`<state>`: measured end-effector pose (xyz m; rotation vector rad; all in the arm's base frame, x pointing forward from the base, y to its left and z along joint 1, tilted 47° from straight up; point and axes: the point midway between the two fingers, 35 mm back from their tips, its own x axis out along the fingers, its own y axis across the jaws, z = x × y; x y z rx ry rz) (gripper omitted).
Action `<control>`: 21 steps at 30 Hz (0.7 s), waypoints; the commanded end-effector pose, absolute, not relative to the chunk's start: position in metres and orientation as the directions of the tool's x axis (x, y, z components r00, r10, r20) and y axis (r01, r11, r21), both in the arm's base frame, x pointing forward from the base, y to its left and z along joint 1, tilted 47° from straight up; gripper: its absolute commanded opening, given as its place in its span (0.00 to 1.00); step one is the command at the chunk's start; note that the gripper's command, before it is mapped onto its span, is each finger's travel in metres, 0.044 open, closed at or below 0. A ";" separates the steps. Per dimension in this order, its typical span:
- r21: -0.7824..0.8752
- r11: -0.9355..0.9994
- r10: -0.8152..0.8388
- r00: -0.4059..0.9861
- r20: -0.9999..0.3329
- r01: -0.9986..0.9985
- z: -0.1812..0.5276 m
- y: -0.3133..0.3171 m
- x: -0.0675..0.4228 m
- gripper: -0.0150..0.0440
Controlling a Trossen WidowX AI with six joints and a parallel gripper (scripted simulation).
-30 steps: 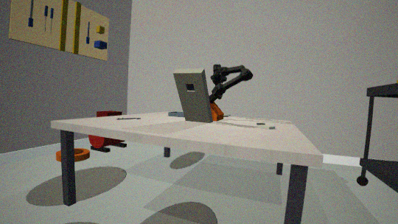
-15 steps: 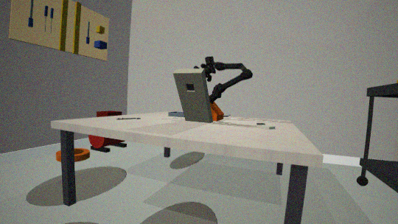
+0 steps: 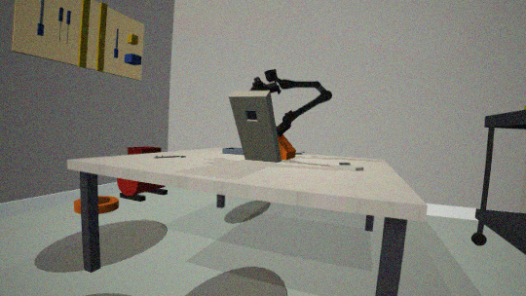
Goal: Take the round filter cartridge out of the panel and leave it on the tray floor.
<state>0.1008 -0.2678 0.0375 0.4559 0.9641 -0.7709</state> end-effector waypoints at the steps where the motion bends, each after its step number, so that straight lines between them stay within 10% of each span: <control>1: -0.009 0.950 -0.206 0.606 -0.769 0.311 0.053 -0.242 0.176 0.42; 12: -0.358 0.789 0.320 0.831 -0.455 -0.499 0.100 -0.141 0.274 0.42; 21: -0.439 0.704 0.407 0.824 -0.394 -0.558 0.109 -0.123 0.283 0.42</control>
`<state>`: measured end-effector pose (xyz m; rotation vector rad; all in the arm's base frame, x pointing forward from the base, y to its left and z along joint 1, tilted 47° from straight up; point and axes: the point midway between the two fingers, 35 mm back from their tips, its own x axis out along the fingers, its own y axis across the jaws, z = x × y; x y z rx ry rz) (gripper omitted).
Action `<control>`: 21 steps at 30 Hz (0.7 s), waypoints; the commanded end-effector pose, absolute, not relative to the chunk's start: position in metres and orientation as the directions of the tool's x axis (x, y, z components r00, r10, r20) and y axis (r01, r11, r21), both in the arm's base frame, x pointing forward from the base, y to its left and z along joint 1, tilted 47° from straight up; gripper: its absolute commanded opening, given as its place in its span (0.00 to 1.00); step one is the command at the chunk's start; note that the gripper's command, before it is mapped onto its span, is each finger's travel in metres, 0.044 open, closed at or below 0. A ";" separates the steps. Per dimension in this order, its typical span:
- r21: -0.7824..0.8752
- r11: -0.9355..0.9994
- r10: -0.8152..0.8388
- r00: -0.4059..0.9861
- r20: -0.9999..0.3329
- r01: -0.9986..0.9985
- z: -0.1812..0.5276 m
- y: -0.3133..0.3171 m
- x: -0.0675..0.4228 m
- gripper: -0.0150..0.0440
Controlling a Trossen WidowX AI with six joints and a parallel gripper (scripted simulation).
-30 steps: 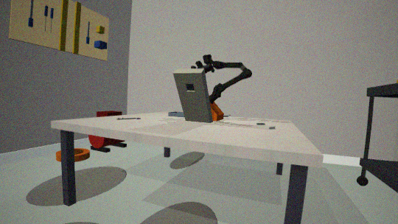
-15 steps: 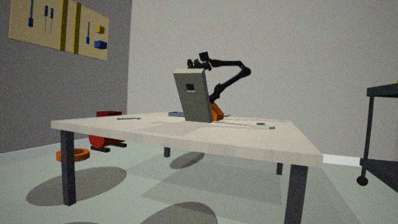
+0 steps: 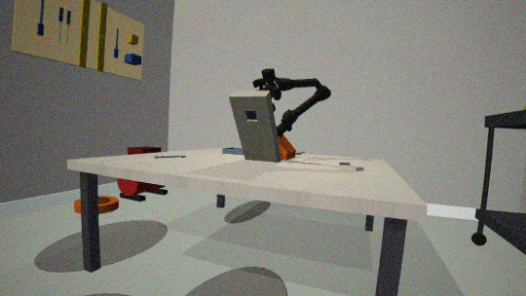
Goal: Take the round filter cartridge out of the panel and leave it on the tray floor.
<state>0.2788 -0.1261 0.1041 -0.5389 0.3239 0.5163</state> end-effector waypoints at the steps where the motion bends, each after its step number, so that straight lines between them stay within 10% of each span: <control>1: -0.439 0.704 0.407 0.824 -0.394 -0.558 0.109 -0.123 0.283 0.42; 21: -0.439 0.701 0.408 0.820 -0.400 -0.563 0.099 -0.116 0.301 0.42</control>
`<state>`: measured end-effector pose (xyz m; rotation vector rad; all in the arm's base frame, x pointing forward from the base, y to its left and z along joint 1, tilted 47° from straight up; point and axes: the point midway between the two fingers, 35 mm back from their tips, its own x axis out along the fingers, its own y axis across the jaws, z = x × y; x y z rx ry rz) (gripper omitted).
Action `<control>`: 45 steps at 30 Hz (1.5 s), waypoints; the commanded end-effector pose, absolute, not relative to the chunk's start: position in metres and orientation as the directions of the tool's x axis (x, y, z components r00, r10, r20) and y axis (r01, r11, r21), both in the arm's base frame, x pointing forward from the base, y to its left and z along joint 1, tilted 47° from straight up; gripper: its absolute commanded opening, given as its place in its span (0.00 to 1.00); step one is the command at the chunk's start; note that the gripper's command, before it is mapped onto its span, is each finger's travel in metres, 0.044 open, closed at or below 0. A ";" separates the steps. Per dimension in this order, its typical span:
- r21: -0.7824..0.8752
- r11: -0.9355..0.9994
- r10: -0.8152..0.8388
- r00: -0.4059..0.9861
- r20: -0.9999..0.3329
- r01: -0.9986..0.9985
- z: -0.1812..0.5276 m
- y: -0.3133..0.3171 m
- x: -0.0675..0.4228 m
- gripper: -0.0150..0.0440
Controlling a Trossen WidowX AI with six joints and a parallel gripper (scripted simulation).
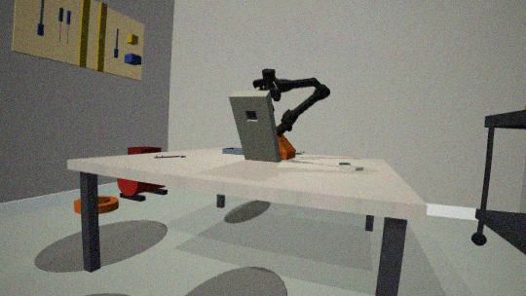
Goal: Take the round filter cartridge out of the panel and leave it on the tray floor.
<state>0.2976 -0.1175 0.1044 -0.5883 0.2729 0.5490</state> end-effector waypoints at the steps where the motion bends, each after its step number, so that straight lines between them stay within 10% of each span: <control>1: -0.439 0.701 0.408 0.820 -0.401 -0.563 0.098 -0.115 0.302 0.42; 45: -0.441 0.704 0.408 0.825 -0.391 -0.557 0.086 -0.101 0.329 0.42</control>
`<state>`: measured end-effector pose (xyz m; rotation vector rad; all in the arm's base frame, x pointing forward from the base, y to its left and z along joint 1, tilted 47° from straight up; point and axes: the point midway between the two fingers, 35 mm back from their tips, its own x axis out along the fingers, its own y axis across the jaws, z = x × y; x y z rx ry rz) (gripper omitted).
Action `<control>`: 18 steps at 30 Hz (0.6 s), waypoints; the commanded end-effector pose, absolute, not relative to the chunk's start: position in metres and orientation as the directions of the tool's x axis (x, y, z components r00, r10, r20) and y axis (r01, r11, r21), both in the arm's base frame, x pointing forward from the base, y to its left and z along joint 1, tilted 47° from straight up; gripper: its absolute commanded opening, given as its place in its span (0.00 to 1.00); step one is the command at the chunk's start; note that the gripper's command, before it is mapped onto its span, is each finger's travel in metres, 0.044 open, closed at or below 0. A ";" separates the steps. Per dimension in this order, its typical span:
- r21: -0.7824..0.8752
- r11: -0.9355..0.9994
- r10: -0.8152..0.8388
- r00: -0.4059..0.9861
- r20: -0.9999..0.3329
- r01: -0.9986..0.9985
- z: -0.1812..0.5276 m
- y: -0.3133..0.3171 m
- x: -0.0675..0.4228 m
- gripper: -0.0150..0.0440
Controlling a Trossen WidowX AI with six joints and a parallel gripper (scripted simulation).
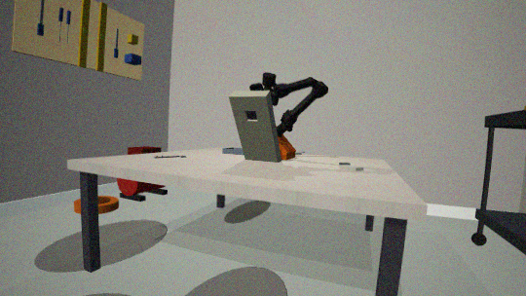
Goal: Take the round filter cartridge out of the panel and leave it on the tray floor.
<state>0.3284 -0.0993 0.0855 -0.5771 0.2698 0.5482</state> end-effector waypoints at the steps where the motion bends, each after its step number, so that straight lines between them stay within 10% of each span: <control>1: -0.441 0.704 0.408 0.825 -0.391 -0.557 0.087 -0.101 0.330 0.42; 18: -0.441 0.704 0.408 0.825 -0.391 -0.557 0.089 -0.101 0.331 0.42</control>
